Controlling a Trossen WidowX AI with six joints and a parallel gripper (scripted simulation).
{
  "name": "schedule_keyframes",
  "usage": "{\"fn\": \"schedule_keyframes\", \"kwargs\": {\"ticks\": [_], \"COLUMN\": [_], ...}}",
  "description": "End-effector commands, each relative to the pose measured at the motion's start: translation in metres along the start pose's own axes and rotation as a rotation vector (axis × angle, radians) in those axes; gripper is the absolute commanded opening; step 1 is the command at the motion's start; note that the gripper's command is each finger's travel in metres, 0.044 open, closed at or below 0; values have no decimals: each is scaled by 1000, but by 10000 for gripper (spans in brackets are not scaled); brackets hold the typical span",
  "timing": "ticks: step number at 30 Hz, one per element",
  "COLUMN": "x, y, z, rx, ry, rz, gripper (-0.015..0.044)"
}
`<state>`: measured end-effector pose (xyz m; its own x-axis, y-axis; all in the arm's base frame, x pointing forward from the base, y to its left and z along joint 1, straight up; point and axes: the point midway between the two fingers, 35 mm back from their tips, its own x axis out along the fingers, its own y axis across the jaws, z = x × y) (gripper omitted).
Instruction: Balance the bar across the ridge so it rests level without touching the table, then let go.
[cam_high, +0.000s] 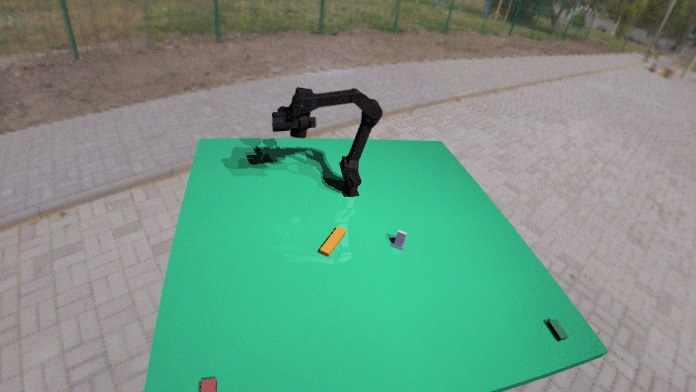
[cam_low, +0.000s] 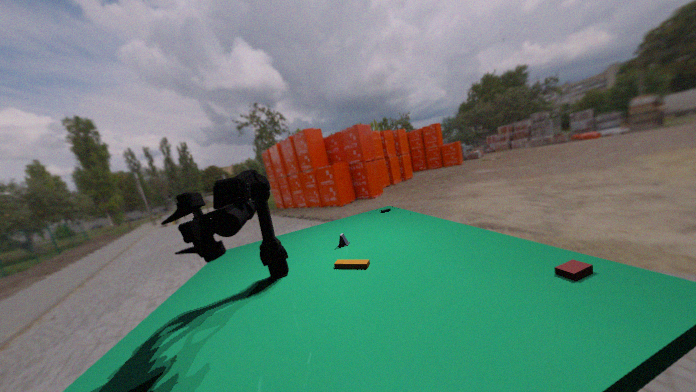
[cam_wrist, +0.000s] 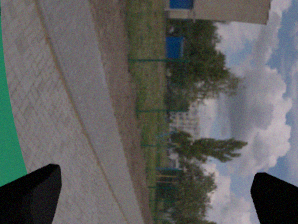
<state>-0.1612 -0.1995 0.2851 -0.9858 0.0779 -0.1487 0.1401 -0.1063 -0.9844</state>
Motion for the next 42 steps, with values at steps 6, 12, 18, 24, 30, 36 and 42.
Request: {"fn": "schedule_keyframes", "kwargs": {"ticks": [6, 12, 18, 24, 30, 36, 42], "x": [-15, -39, -66, -97, -131, -167, -203], "y": [16, 39, 61, 83, 104, 124, 143], "z": [13, 29, 41, 50, 54, 54, 49], "rx": [-4, -18, -42, -75, -118, -171, -228], "ry": [-50, -117, -182, -245, -306, -365, -420], "rz": [85, 198, 312, 425, 537, 647, 749], "gripper": [315, 315, 315, 315, 315, 315, 315]}}
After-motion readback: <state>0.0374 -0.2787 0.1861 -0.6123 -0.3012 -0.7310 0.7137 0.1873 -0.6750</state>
